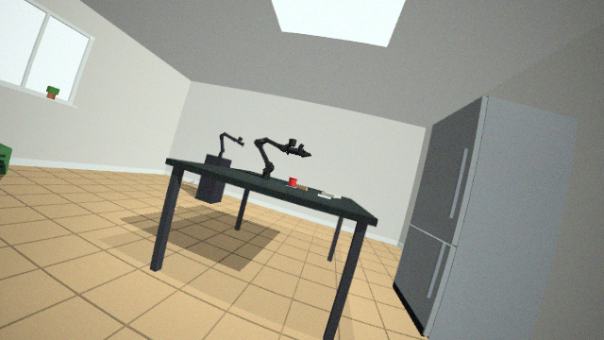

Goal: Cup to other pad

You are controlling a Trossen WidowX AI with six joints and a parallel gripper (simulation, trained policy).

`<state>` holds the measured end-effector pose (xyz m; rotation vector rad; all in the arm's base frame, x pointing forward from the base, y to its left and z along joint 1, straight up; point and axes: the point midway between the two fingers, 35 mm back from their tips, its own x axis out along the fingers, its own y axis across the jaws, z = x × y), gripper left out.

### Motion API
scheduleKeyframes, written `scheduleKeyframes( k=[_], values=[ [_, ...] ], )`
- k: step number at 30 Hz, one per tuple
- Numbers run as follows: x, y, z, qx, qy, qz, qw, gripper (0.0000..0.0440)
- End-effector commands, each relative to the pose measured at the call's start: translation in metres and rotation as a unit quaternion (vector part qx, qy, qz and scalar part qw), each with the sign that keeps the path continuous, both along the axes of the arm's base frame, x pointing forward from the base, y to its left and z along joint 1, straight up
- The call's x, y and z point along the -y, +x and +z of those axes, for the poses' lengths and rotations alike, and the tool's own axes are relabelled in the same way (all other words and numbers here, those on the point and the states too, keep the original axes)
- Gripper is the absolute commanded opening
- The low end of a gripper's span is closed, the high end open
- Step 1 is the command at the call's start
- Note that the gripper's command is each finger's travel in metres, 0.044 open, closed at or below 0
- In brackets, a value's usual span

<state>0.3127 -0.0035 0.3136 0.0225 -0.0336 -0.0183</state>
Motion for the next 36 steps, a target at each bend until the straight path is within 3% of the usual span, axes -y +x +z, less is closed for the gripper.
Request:
scheduleKeyframes(
  k=[1, 12, 14, 36],
  values=[
    [-0.001, 0.000, -0.001, -0.003, 0.002, 0.001, 1.000, 0.0374],
    [-0.015, -0.003, -0.022, -0.062, 0.021, 0.017, 0.998, 0.0085],
    [-0.018, -0.003, -0.026, -0.077, 0.024, 0.021, 0.997, 0.0048],
    [-0.055, -0.011, -0.052, -0.241, 0.072, 0.064, 0.966, 0.0068]
  ],
)
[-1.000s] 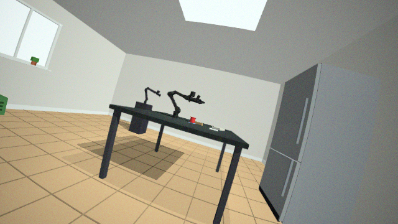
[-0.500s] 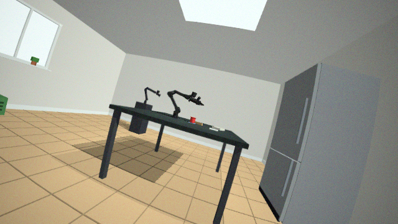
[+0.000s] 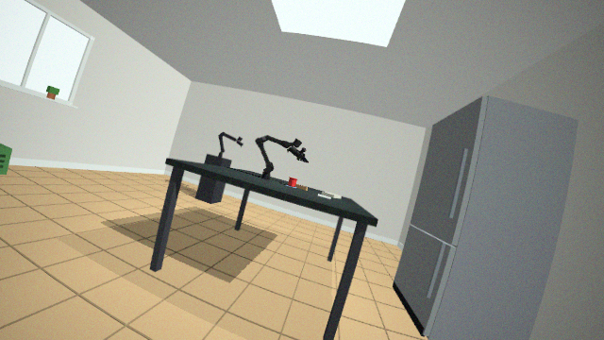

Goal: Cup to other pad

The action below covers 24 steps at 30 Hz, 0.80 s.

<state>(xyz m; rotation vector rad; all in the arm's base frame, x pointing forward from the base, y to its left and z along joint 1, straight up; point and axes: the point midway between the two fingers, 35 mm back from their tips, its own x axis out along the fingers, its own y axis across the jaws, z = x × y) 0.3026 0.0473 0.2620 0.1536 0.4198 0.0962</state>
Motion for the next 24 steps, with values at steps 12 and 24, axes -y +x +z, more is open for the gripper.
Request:
scheduleKeyframes(
  k=[12, 24],
  values=[
    [-0.016, -0.010, -0.013, -0.116, 0.011, 0.010, 0.993, 0.0082],
    [-0.020, -0.020, -0.027, -0.212, -0.006, 0.011, 0.977, 0.0100]
  ],
)
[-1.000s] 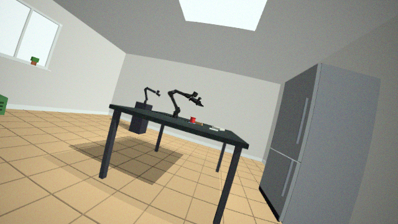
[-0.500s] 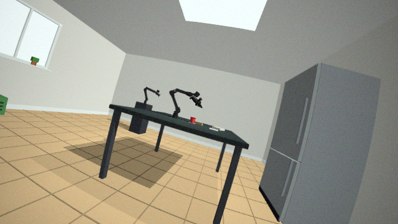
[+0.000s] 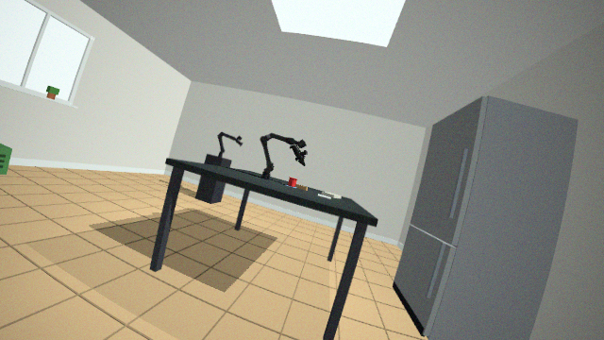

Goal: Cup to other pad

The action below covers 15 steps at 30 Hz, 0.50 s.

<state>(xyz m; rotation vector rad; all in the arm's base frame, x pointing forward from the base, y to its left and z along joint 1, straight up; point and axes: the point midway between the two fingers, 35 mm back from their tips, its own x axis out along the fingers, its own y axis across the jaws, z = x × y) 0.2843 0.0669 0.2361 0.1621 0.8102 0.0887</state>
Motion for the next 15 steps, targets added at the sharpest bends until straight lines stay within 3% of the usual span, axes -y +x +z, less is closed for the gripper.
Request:
scheduleKeyframes(
  k=[1, 15],
  values=[
    [-0.001, -0.002, -0.002, -0.027, -0.006, 0.001, 1.000, 0.0102],
    [0.003, -0.013, -0.016, -0.130, -0.045, 0.012, 0.990, 0.0120]
  ],
)
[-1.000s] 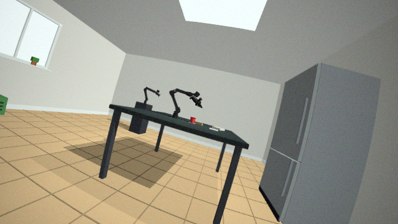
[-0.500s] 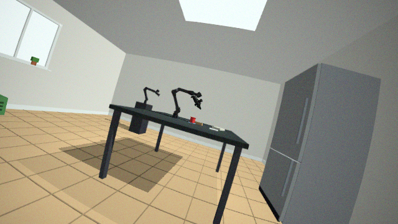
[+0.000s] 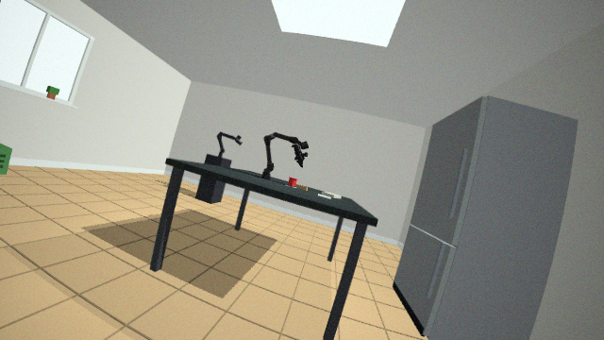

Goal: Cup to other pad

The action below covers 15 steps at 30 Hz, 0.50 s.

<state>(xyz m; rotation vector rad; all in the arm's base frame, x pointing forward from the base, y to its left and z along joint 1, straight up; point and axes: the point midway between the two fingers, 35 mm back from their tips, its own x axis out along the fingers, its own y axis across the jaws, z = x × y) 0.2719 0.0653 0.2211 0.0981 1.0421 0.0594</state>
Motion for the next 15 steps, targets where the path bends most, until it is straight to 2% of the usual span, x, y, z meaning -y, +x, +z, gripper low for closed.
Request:
scheduleKeyframes(
  k=[1, 15],
  values=[
    [0.002, -0.001, -0.001, -0.023, -0.013, 0.005, 1.000, 0.0121],
    [0.015, -0.005, -0.015, -0.112, -0.056, 0.030, 0.992, 0.0108]
  ],
)
